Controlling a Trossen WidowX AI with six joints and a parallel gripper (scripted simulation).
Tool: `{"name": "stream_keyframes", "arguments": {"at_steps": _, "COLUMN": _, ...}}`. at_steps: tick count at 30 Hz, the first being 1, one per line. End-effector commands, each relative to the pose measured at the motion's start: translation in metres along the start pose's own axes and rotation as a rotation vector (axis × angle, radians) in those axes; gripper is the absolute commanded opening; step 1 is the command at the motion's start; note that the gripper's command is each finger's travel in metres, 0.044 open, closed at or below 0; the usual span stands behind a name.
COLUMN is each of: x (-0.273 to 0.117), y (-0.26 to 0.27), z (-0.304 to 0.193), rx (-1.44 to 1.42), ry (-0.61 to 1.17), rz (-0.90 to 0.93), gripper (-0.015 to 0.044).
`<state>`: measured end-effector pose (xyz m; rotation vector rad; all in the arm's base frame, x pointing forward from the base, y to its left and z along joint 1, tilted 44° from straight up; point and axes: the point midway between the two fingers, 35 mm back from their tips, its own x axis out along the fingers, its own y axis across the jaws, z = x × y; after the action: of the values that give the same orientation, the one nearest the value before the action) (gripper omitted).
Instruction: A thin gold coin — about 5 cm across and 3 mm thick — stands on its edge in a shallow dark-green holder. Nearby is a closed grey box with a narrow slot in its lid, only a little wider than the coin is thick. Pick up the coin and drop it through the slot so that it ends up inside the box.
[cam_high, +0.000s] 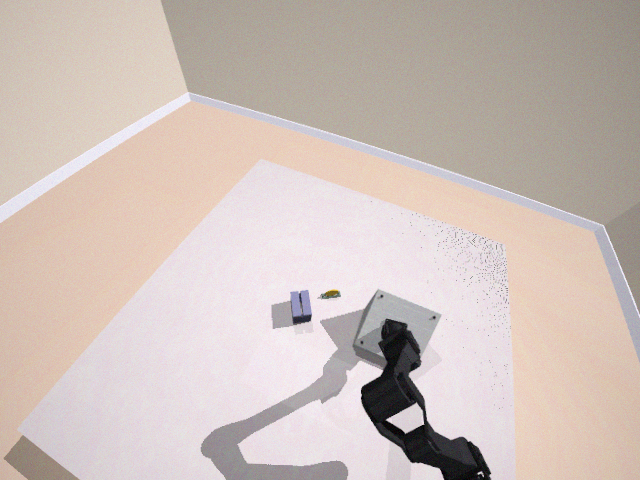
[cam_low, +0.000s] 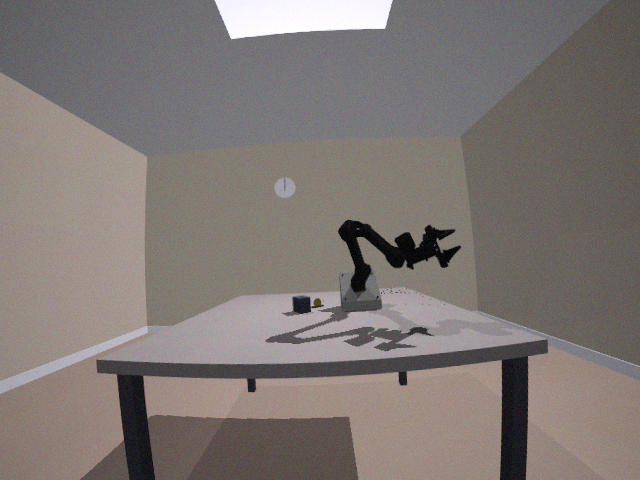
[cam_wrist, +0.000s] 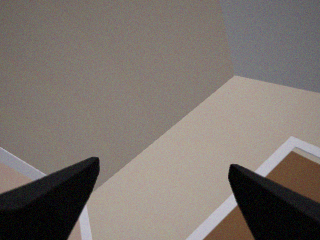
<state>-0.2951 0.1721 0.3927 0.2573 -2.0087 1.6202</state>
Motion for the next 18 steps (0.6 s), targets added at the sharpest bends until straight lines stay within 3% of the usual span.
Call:
{"name": "stream_keyframes", "arguments": {"at_steps": 1, "x": 0.000, "y": 0.000, "z": -0.001, "rx": 0.000, "ry": 0.003, "rz": 0.001, "gripper": 0.0374}}
{"name": "stream_keyframes", "arguments": {"at_steps": 9, "x": -0.018, "y": 0.010, "z": -0.073, "rx": -0.008, "ry": 0.195, "rz": 0.092, "gripper": 0.0164}}
{"name": "stream_keyframes", "arguments": {"at_steps": 18, "x": -0.072, "y": 0.008, "z": -0.173, "rx": -0.003, "ry": 0.499, "rz": 0.190, "gripper": 0.0161}}
